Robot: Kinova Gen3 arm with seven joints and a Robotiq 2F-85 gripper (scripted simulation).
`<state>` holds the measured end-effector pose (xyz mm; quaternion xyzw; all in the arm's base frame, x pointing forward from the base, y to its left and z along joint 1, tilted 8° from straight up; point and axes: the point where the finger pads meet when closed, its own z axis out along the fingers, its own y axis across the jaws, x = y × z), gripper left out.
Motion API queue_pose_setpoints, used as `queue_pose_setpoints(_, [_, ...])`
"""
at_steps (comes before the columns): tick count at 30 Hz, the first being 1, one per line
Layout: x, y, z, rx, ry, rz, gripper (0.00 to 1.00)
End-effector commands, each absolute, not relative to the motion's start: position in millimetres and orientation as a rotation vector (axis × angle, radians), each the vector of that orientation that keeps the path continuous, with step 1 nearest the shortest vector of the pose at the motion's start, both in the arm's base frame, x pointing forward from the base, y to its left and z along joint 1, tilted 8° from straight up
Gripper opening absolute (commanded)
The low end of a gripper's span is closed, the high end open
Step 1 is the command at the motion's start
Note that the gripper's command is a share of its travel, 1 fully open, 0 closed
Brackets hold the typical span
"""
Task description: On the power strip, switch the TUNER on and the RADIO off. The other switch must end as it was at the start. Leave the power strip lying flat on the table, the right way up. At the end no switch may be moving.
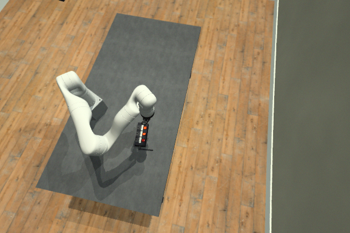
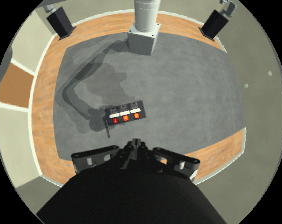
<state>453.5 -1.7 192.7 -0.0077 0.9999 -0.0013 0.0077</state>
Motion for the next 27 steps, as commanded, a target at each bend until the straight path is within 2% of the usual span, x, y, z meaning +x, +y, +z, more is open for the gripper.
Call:
queue_pose_setpoints(1, [458.0, -3.3, 184.1, -0.034, 3.108, -0.001, 0.00])
queue_pose_setpoints(27, [465.9, -9.3, 163.4, -0.069, 3.074, -0.010, 0.00])
